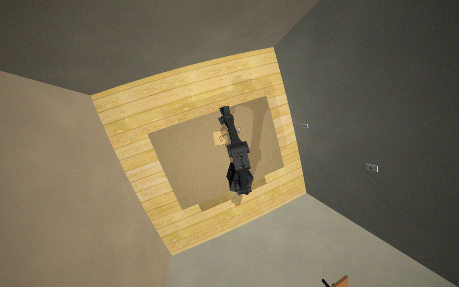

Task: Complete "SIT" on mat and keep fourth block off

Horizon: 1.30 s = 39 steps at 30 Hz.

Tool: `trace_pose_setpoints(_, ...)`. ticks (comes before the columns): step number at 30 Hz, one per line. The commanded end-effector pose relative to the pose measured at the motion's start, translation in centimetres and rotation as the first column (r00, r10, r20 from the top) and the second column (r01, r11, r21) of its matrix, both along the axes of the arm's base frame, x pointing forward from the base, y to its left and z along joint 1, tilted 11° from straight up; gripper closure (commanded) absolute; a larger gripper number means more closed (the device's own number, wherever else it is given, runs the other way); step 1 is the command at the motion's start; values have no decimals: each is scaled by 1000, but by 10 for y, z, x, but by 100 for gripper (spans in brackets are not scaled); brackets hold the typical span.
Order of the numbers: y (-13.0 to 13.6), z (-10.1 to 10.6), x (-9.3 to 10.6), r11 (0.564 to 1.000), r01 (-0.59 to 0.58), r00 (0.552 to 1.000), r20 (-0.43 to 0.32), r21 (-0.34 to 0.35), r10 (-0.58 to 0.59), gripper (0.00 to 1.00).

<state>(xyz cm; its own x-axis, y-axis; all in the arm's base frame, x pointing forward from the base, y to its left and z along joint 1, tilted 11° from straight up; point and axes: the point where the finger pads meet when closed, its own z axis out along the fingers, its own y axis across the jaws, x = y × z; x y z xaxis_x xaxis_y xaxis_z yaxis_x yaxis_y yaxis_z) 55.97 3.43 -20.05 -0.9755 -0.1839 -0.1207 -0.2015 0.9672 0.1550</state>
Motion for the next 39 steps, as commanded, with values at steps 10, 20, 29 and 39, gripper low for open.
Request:
trace_pose_setpoints(10,3,8,23,1000,1,999,48,-2,-1,35)
trace_pose_setpoints(20,8,1,23,1000,-4,999,46,-2,4,35)
trace_pose_setpoints(29,9,-10,23,1000,-2,999,45,-1,2,35)
trace_pose_setpoints(39,12,-23,24,1000,-1,999,43,-1,1,35)
